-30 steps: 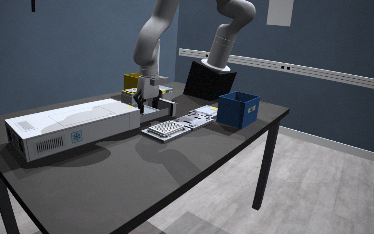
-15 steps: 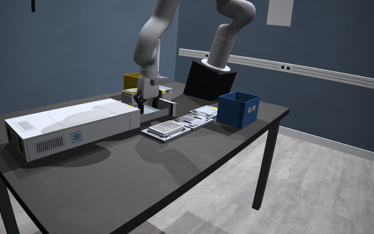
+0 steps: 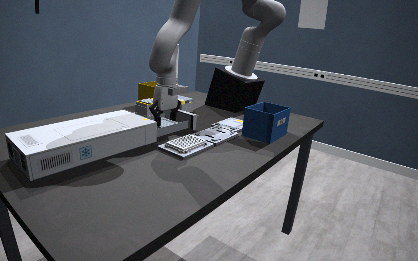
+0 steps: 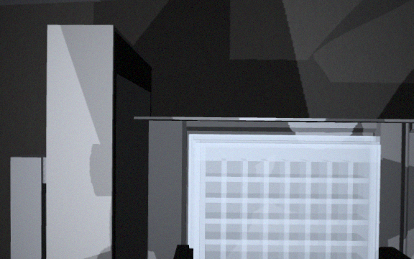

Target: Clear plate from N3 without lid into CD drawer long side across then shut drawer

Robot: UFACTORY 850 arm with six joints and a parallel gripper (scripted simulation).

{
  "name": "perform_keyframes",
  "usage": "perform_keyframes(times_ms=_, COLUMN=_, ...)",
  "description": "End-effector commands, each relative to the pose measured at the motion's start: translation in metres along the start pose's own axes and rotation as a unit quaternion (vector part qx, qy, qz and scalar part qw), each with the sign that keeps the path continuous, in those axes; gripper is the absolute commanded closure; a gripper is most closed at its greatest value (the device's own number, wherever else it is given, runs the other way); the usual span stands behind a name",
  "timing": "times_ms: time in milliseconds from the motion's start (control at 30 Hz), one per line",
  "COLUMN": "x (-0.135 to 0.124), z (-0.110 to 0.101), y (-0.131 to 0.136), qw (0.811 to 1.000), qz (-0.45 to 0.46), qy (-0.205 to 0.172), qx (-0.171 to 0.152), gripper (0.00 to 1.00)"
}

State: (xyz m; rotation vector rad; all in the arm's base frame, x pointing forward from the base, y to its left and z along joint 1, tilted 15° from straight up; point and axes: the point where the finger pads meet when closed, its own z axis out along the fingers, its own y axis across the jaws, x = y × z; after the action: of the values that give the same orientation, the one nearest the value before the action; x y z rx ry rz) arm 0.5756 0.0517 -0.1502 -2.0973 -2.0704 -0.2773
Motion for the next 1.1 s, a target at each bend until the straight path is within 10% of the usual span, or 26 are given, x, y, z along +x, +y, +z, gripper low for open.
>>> perform_keyframes(times_ms=0, x=0.0000, z=-0.0009, y=0.0012, qw=1.000, qz=0.000, qy=0.000, qx=-0.001, gripper=1.00)
perform_keyframes(times_ms=567, x=0.0000, z=-0.0009, y=0.0012, qw=1.000, qz=0.000, qy=0.000, qx=-0.001, gripper=1.00)
perform_keyframes(times_ms=600, x=0.0000, z=-0.0002, y=0.0012, qw=1.000, qz=0.000, qy=0.000, qx=-0.001, gripper=0.00)
perform_keyframes(times_ms=1067, x=0.0000, z=0.0003, y=0.0012, qw=1.000, qz=0.000, qy=0.000, qx=-0.001, gripper=0.00)
